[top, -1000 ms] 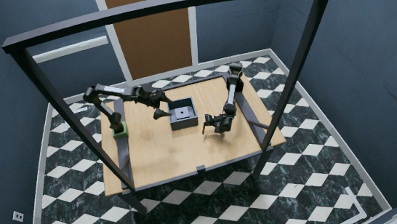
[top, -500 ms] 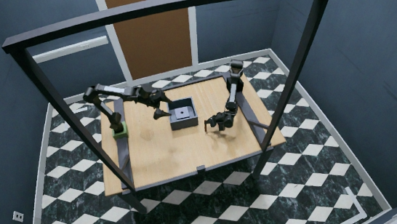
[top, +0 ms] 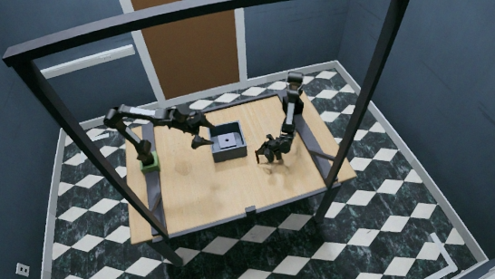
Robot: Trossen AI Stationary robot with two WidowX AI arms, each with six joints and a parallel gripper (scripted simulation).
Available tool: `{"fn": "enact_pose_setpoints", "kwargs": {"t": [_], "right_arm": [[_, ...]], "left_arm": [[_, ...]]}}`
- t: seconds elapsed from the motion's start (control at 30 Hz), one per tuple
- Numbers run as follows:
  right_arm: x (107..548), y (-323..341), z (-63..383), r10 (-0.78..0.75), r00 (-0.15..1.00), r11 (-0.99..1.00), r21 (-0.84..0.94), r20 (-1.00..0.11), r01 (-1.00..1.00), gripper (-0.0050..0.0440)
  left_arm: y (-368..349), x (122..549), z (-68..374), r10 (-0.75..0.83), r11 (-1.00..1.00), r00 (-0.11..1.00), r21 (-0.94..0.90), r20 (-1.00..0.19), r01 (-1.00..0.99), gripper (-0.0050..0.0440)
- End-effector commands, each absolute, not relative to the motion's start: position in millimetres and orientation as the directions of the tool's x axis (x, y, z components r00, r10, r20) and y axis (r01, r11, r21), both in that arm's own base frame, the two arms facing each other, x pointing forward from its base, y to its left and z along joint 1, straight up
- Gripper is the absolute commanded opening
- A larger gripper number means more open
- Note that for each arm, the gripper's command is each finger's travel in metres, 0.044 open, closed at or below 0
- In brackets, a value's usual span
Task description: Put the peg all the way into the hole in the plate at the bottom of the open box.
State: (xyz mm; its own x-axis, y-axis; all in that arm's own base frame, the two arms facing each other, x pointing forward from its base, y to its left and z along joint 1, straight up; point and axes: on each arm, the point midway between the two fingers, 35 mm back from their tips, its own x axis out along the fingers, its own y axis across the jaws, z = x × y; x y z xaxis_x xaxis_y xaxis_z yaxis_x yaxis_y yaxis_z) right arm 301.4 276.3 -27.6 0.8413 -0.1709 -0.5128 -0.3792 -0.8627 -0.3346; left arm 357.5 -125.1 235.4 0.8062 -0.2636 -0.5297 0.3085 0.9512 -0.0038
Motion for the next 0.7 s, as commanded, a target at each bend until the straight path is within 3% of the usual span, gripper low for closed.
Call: {"fn": "enact_pose_setpoints", "kwargs": {"t": [0.0, 0.4, 0.67], "right_arm": [[300, 278, -27, -0.082, 0.846, -0.924, -0.278, -0.527, -0.262, 0.0023], [305, 293, -24, 0.108, 0.852, -0.993, -0.103, -0.512, 0.064, 0.0023], [314, 312, 7, 0.259, 0.873, -0.961, -0.014, -0.414, 0.278, 0.0023]], "left_arm": [[-125, 357, 244, -0.264, 0.952, 0.819, -0.001, -0.509, 0.307, 0.044], [-125, 357, 244, -0.264, 0.952, 0.819, -0.001, -0.509, 0.307, 0.044], [-125, 357, 244, -0.264, 0.952, 0.819, -0.001, -0.509, 0.307, 0.044]]}}
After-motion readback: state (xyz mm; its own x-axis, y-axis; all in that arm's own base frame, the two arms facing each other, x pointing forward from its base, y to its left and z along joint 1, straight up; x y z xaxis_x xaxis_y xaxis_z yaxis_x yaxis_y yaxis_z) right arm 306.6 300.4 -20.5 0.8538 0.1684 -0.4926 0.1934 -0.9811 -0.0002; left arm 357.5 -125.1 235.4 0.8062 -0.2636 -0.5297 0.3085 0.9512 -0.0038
